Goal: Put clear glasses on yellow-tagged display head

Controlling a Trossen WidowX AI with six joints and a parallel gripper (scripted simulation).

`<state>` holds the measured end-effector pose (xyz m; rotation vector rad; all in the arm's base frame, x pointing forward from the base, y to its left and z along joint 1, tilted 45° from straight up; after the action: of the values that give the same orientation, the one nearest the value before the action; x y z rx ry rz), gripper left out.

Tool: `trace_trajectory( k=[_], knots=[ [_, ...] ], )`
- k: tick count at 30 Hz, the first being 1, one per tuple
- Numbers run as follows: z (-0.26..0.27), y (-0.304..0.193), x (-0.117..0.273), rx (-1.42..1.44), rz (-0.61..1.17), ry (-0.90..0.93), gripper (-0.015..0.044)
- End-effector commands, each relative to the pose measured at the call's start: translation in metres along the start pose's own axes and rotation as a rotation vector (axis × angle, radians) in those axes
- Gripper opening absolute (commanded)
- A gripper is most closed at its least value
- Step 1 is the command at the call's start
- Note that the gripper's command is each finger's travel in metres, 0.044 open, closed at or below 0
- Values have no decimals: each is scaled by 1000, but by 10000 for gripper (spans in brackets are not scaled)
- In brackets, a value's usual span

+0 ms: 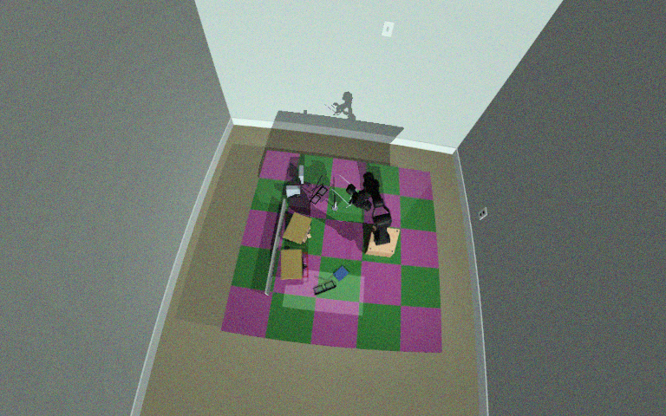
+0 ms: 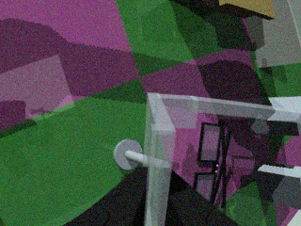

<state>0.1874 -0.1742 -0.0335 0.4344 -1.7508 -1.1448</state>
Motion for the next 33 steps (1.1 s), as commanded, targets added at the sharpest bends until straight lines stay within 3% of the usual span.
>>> trace_trajectory(
  k=[1,13,33],
  knots=[
    [14,4,6,109,-8,-50,0],
    [54,17,14,409,4,-181,0],
    [51,15,13,369,-2,-161,0]
  ],
)
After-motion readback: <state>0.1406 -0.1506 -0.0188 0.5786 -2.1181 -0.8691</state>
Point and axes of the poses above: the point midway between the two fingers, 35 mm back from their tips, its own x axis back along the fingers, its own z axis across the jaws, y = z × x, the point moved 5 cm from there along x, back along the fingers, and after that the axes turned 2 degrees about -x, right-handed, at the moved point
